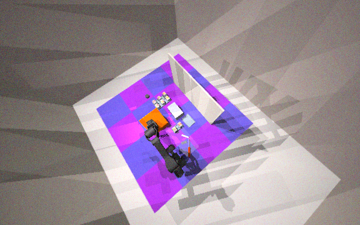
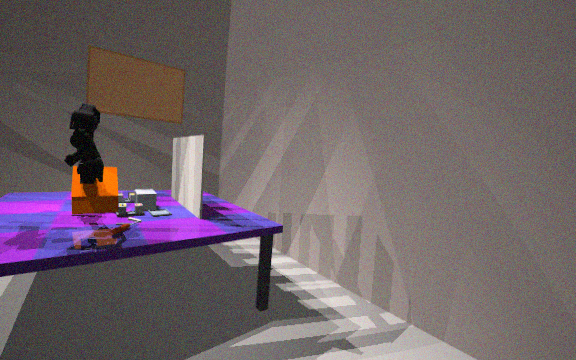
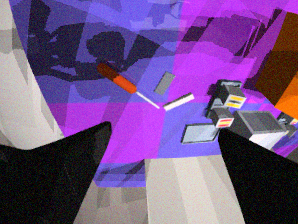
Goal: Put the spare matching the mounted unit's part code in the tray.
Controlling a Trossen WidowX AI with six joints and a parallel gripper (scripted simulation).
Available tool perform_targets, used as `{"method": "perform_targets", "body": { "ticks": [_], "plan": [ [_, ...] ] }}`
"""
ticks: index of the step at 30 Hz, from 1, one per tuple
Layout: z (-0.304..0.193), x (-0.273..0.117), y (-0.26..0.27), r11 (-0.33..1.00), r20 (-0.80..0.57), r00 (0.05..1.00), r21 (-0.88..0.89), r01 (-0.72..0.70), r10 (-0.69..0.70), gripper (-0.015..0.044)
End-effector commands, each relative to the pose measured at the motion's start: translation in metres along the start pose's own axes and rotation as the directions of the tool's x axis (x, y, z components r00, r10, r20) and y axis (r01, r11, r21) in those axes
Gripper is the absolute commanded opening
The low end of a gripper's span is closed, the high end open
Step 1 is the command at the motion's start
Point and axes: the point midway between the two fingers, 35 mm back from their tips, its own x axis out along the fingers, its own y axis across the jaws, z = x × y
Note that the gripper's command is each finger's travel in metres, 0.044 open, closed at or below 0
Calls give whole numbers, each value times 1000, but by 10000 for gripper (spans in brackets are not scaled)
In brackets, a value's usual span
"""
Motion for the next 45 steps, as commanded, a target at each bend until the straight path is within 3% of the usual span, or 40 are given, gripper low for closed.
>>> {"method": "perform_targets", "body": {
  "ticks": [1, 10, 15, 20, 28, 34, 39, 45],
  "plan": [
    [0, 0, 0, 1000, 0, 1000, 0, 0, 0, 426],
    [-6, 12, 1, 997, -7, 999, -72, 40, -40, 440],
    [-34, 55, -2, 928, -9, 985, -335, 160, -173, 440],
    [-76, 91, -19, 757, 19, 957, -607, 241, -290, 440],
    [-152, 137, -69, 303, 130, 906, -915, 266, -402, 440],
    [-208, 166, -132, -129, 250, 874, -968, 215, -416, 440],
    [-242, 178, -182, -484, 358, 876, -858, 172, -323, 440],
    [-281, 182, -260, -855, 407, 907, -503, 127, -105, 440]
  ]
}}
